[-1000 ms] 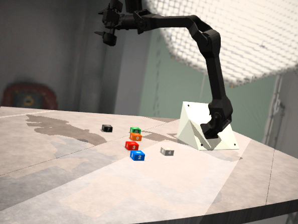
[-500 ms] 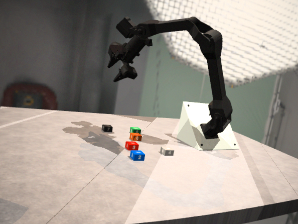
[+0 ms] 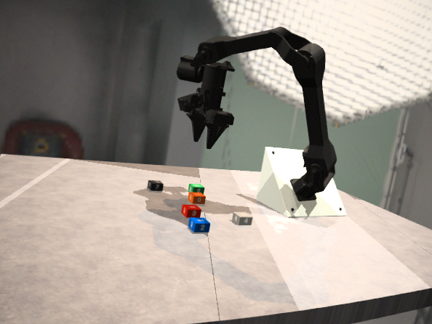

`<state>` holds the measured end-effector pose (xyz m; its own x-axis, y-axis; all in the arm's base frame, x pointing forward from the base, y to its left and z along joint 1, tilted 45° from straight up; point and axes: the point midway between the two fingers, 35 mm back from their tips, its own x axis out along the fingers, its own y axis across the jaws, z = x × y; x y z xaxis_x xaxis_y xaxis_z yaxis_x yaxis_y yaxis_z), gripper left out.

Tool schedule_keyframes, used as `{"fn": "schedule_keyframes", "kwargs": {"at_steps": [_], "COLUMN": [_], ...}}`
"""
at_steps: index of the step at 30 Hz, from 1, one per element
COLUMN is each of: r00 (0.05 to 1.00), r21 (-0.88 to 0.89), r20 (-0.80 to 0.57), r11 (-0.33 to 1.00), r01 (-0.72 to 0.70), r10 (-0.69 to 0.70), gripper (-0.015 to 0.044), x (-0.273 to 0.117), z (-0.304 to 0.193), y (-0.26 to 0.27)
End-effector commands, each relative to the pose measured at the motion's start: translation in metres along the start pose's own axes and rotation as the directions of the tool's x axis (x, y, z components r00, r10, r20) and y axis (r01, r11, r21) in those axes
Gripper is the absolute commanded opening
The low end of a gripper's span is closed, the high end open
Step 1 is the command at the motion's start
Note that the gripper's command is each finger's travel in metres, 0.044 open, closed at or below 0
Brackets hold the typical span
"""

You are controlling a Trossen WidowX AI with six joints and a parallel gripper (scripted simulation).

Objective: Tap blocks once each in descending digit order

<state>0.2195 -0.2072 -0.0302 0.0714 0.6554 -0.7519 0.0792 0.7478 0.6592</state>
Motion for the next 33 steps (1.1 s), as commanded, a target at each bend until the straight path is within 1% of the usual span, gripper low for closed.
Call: {"fn": "schedule_keyframes", "kwargs": {"at_steps": [1, 20, 22, 25, 26, 33], "r00": [0.999, 0.999, 0.999, 0.999, 0.999, 0.999], "r21": [0.023, 0.023, 0.023, 0.023, 0.022, 0.022], "r20": [-0.01, -0.01, -0.01, -0.009, -0.009, -0.009], "r11": [0.999, 0.999, 0.999, 0.999, 0.999, 0.999], "r01": [-0.036, -0.036, -0.035, -0.039, -0.041, -0.042], "r10": [0.036, 0.036, 0.035, 0.039, 0.041, 0.042], "gripper": [0.04, 0.04, 0.04, 0.04, 0.04, 0.04], "x": [0.001, 0.001, -0.001, -0.002, -0.002, -0.002], "z": [-0.003, -0.003, 0.004, 0.031, 0.035, 0.036], "y": [0.009, 0.009, 0.021, 0.077, 0.087, 0.091]}}
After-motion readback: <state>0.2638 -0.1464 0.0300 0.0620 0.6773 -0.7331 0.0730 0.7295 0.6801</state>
